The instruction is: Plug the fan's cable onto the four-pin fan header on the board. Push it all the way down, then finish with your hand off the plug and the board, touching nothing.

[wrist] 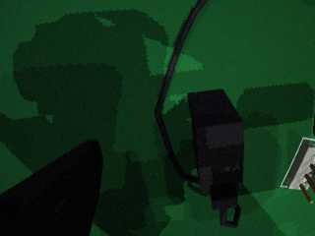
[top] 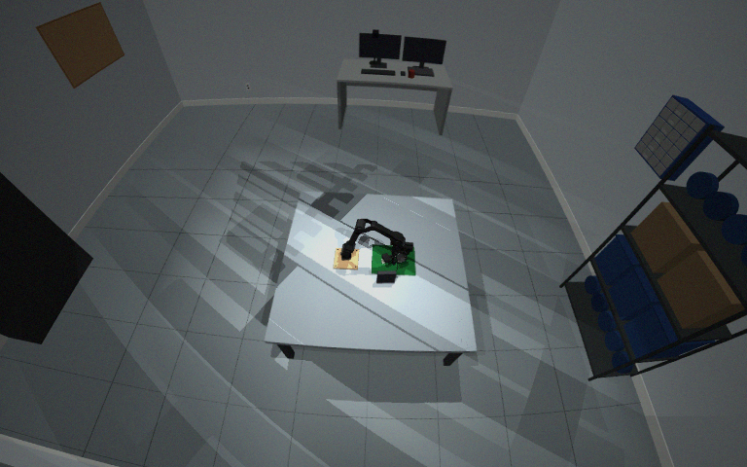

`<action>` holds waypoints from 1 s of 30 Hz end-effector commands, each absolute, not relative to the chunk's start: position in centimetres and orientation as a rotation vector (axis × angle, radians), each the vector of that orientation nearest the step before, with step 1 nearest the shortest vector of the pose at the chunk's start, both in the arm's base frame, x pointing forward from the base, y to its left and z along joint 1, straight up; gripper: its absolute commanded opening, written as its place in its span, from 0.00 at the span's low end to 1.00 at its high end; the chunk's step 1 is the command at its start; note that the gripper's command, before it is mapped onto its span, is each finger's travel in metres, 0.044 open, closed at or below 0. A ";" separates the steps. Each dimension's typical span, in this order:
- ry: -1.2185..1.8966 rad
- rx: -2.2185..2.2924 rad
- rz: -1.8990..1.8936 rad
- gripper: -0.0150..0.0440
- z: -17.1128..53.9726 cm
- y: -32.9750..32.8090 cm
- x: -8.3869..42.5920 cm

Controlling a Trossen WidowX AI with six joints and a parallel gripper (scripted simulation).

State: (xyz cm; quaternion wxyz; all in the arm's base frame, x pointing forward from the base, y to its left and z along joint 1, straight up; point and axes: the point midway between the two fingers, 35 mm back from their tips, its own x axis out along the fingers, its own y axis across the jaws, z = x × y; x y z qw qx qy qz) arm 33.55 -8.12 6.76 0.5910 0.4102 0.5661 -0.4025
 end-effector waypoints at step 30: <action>1.322 0.953 -0.939 0.38 4.6 -8.1 33.4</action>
